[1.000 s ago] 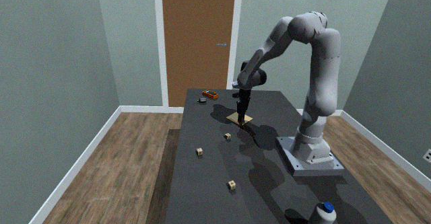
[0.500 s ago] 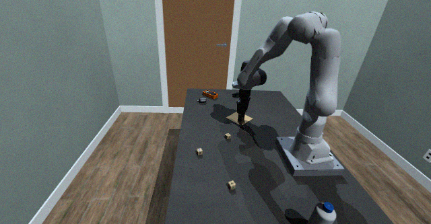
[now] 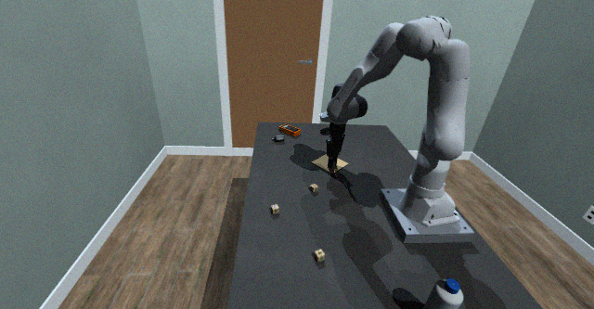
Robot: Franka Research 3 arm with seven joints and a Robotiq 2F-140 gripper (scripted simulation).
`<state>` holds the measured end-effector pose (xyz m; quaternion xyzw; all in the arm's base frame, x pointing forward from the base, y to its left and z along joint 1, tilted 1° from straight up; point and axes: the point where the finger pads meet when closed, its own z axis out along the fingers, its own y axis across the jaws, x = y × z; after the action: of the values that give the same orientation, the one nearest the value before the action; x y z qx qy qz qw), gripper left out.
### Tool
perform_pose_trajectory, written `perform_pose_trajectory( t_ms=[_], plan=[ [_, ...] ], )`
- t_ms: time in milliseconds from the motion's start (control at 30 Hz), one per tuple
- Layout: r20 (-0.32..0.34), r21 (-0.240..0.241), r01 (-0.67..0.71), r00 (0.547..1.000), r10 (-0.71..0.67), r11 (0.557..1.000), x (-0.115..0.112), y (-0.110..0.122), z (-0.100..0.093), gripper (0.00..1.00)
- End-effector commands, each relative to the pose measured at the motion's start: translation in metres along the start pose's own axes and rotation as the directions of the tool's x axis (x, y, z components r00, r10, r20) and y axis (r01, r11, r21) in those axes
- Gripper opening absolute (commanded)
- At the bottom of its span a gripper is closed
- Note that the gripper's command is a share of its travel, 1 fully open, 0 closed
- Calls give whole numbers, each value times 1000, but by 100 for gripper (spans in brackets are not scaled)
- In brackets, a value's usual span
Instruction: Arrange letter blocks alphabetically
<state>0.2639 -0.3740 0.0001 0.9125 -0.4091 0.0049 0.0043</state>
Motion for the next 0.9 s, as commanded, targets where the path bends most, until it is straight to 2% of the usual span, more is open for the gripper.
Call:
perform_pose_trajectory(
  t_ms=[0, 133, 200, 600, 700, 867],
  plan=[
    [-3, -1, 7, 1000, -7, 1000, 1, 0, -2, 22],
    [-3, -1, 7, 1000, -7, 1000, 1, 0, -15, 22],
    [-3, -1, 7, 1000, -7, 1000, 1, 0, -15, 22],
    [-3, -1, 7, 1000, -7, 1000, 1, 0, -92, 22],
    [-3, -1, 7, 1000, -7, 1000, 1, 0, -99, 22],
    [-3, -1, 7, 1000, -7, 1000, 1, 0, -100, 22]
  ],
)
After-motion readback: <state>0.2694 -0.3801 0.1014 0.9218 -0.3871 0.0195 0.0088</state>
